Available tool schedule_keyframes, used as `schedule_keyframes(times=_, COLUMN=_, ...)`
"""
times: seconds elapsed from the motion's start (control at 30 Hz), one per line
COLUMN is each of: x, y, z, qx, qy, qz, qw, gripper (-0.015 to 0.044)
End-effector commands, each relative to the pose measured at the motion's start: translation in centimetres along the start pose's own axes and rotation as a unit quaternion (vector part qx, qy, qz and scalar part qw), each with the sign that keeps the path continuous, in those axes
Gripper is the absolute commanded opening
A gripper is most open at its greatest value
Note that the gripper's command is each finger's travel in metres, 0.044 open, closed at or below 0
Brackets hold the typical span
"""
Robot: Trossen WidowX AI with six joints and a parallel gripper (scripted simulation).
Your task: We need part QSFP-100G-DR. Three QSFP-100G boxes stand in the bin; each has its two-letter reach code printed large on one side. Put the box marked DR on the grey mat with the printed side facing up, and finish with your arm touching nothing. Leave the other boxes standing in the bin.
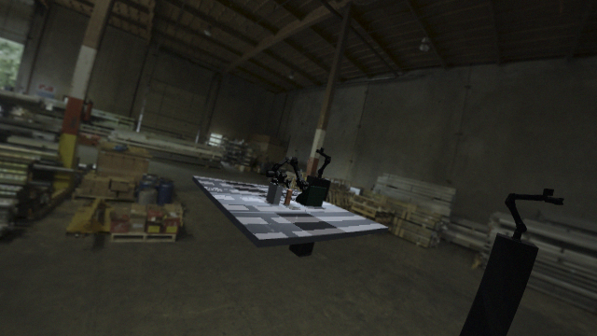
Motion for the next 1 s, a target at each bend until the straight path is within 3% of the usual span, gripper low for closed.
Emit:
schedule_keyframes(times=0.0, x=-0.3, y=0.6, z=0.0, qx=0.002, qy=-0.002, qz=0.001, qw=1.0, gripper=0.044)
schedule_keyframes(times=0.97, x=-1.8, y=5.0, z=0.4, qx=0.002, qy=-0.002, qz=0.002, qw=1.0, gripper=0.044)
Point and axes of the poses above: the point midway between the two fingers, 35 mm back from their tips, its own y axis out along the fingers, its own z axis across the jaws, x = y × z, the point moved 4 cm from there along -y, back along the fingers, and after that the axes turned 15 degrees about -y, right-handed, at the moved point
